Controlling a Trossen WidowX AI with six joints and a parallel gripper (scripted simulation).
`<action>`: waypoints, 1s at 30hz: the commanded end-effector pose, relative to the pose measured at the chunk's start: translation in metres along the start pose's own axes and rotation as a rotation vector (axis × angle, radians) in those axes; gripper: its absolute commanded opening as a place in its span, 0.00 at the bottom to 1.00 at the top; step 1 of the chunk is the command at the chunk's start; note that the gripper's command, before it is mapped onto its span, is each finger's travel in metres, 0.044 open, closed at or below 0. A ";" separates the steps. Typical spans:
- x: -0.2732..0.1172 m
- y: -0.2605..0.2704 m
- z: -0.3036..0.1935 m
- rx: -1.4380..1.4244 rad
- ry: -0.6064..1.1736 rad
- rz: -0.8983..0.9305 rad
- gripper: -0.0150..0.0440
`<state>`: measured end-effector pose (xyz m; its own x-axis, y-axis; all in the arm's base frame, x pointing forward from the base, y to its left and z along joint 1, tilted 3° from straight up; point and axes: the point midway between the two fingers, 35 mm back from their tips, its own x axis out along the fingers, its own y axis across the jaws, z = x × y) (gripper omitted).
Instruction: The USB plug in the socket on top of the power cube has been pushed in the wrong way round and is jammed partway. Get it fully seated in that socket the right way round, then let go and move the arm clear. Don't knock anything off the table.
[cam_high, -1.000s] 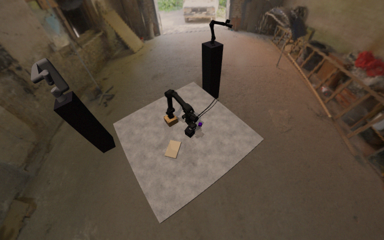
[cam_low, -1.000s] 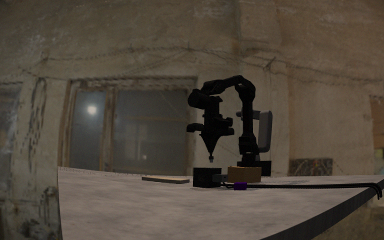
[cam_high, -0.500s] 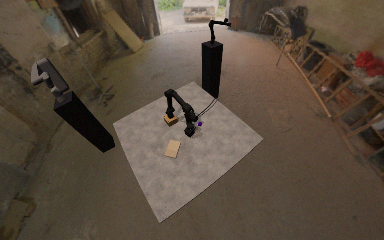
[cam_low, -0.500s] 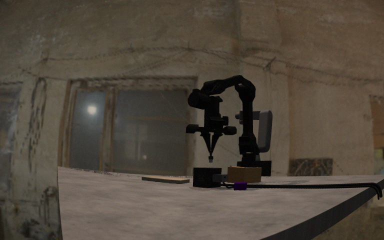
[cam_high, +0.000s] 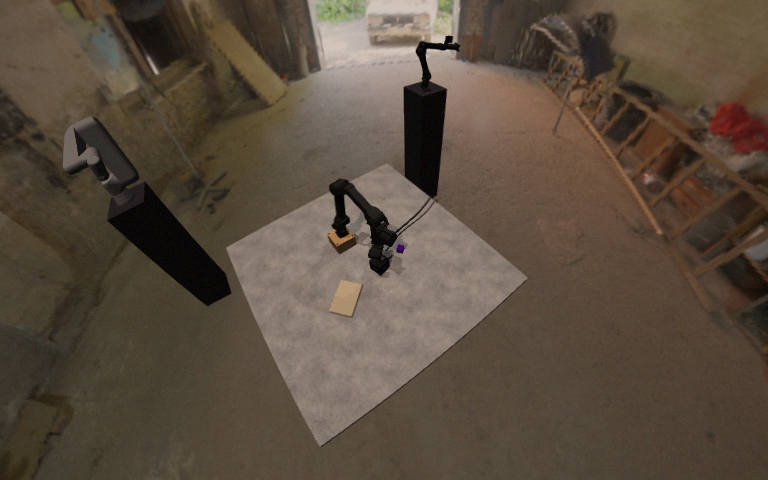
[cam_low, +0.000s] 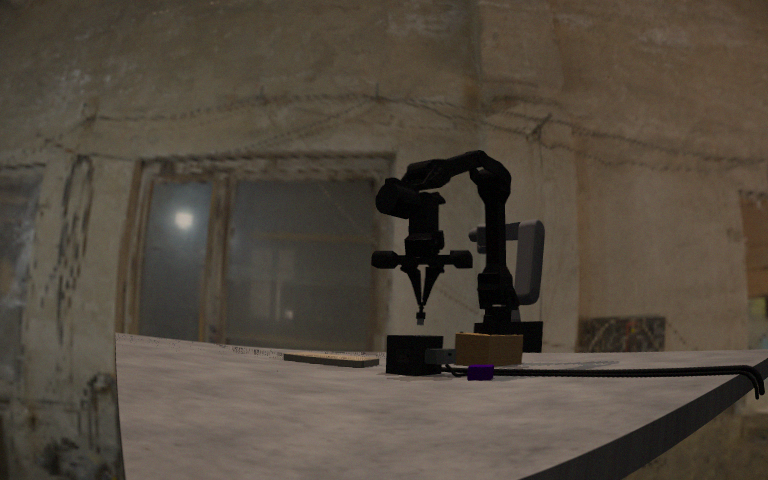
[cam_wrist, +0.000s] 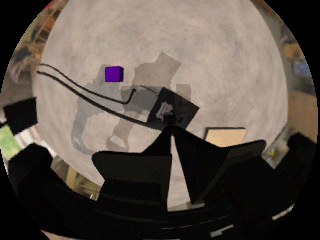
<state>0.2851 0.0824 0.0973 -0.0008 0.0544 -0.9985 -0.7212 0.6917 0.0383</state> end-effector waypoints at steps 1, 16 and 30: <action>0.000 0.000 0.000 0.098 0.000 -0.001 0.25; 0.000 0.000 0.000 0.491 -0.001 -0.001 0.25; 0.000 0.000 0.000 0.857 -0.001 -0.001 0.25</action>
<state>0.2851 0.0824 0.0973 -0.0008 0.0544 -0.9985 -0.0201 0.9983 0.0544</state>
